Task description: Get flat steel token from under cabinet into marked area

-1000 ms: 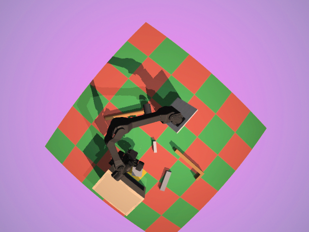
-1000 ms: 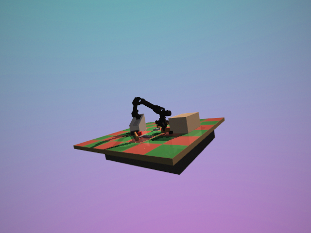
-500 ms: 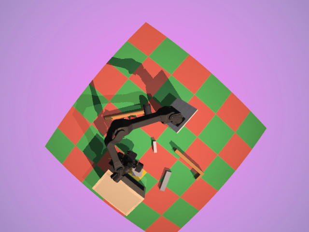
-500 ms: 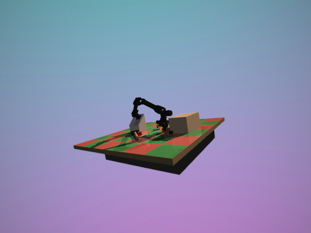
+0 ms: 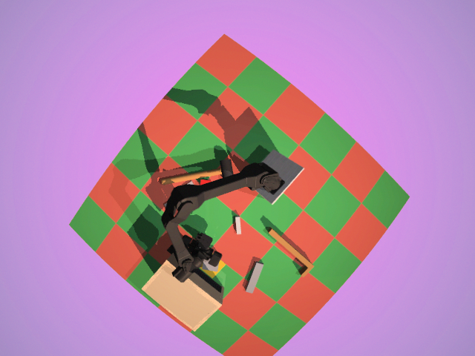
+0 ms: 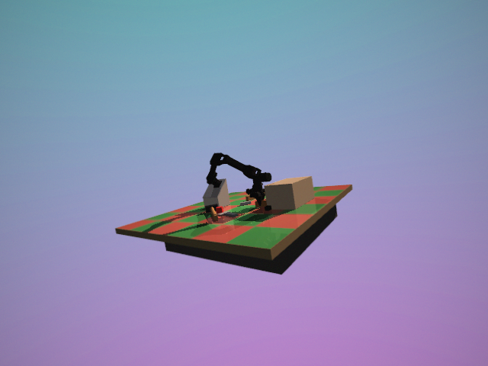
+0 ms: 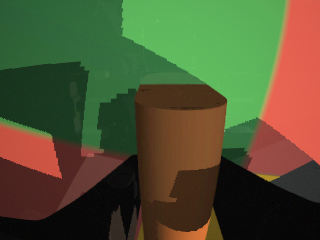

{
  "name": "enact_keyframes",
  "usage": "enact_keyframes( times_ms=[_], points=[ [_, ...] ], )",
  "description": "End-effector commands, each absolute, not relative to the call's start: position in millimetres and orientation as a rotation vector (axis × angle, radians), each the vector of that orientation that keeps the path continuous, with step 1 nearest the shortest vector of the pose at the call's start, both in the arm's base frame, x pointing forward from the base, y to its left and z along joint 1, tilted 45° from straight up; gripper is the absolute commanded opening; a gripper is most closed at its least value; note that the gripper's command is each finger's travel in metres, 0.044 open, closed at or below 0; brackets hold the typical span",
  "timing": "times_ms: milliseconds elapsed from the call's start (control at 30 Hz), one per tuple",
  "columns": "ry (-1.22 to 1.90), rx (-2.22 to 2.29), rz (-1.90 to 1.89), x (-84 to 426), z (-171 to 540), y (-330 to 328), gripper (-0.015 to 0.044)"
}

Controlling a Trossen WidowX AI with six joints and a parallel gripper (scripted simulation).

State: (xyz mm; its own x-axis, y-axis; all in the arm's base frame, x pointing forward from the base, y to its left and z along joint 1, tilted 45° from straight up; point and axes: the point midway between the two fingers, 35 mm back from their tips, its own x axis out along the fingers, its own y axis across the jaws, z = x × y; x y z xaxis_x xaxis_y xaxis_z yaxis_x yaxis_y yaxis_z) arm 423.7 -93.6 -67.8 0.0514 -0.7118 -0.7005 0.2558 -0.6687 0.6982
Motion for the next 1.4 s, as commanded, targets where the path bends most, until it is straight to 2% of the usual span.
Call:
enact_keyframes(
  times_ms=[0,1367],
  points=[
    [-0.458,1.619,-1.716,421,-75,-88,0.0000],
    [-0.457,1.618,-1.717,399,-74,-91,0.0000]
  ],
)
